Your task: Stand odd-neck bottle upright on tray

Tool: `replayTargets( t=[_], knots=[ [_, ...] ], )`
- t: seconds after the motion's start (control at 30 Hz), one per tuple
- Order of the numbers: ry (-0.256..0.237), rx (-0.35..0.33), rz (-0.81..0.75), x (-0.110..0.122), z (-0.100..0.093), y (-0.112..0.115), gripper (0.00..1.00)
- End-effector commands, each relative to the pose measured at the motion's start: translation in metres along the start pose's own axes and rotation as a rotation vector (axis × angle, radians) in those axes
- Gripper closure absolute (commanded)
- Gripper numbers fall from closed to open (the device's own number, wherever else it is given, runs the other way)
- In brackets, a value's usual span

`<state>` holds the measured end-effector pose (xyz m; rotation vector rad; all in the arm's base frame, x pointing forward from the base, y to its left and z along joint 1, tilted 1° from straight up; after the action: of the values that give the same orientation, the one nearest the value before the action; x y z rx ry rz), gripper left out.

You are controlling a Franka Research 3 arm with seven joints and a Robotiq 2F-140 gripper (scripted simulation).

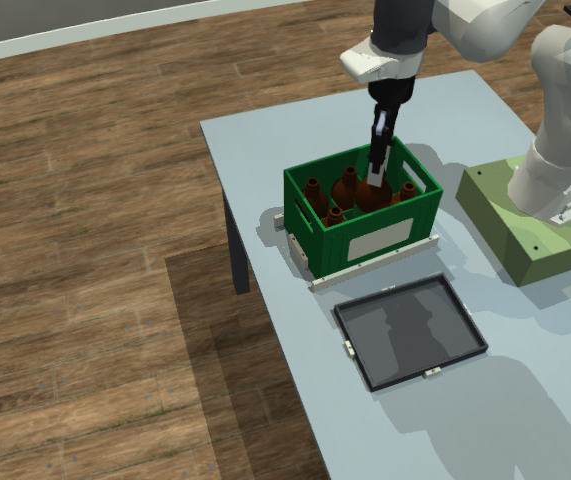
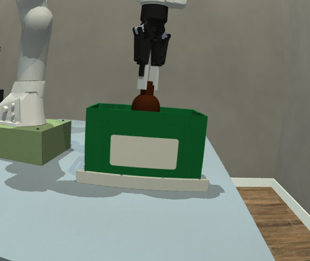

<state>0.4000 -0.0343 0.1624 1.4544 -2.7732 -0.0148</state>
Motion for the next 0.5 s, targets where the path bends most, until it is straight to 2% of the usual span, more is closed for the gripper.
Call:
replayTargets(
  t=[0.0,0.47],
  knots=[
    [-0.002,0.004,0.008,-0.001,-0.003,-0.001,0.90],
    [-0.002,0.004,0.008,-0.001,-0.014,-0.001,0.90]
  ],
)
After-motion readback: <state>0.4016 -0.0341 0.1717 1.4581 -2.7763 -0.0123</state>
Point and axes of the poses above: the point where the finger pads meet when closed, its own z axis out along the fingers, its own x axis across the jaws, y = z × x, the point moved 1 cm from there along -z, back along the fingers, and after that the axes turned 1 degree about -z, right-handed, at the moved point
